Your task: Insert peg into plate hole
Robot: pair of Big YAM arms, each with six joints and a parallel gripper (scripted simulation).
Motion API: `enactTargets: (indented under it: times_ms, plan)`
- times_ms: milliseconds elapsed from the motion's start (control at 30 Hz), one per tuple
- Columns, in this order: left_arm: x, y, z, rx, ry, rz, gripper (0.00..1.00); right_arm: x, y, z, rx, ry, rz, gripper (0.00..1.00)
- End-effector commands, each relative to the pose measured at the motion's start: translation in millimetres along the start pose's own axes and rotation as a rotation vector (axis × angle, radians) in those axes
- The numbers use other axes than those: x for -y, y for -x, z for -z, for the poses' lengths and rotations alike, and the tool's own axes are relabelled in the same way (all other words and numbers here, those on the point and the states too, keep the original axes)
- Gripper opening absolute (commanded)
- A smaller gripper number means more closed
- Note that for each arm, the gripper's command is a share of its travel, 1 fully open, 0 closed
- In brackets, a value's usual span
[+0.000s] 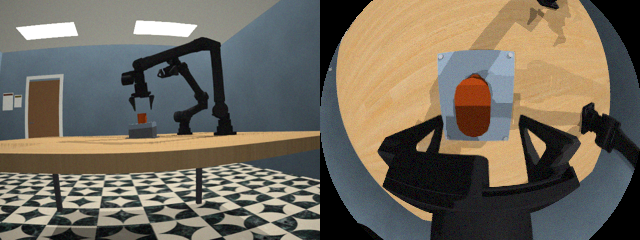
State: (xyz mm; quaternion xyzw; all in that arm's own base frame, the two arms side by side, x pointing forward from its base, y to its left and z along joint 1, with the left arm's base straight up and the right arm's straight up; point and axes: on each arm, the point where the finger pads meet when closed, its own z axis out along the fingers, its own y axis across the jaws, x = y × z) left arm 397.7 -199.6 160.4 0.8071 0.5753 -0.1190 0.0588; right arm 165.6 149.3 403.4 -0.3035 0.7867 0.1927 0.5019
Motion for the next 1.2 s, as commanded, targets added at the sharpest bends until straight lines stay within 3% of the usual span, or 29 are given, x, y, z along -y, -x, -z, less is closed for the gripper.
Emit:
enactTargets:
  times_ms: [0,200,600,1167]
  plan:
    - [-21.0,0.7,34.7,0.002,0.06,-0.018,1.0,0.0,10.4,3.4,0.016,-0.001,-0.002,1.0]
    - [-18.1,3.7,88.2,0.001,0.093,-0.027,1.0,0.0,10.4,3.4,0.016,-0.001,-0.002,1.0]
    - [-17.3,-5.2,80.4,0.0,-0.013,0.001,1.0,0.0,10.4,3.4,0.016,-0.001,-0.002,1.0]
    - [-16.2,1.7,84.7,-0.001,0.007,-0.005,1.0,0.0,10.4,3.4,0.016,-0.001,-0.002,1.0]
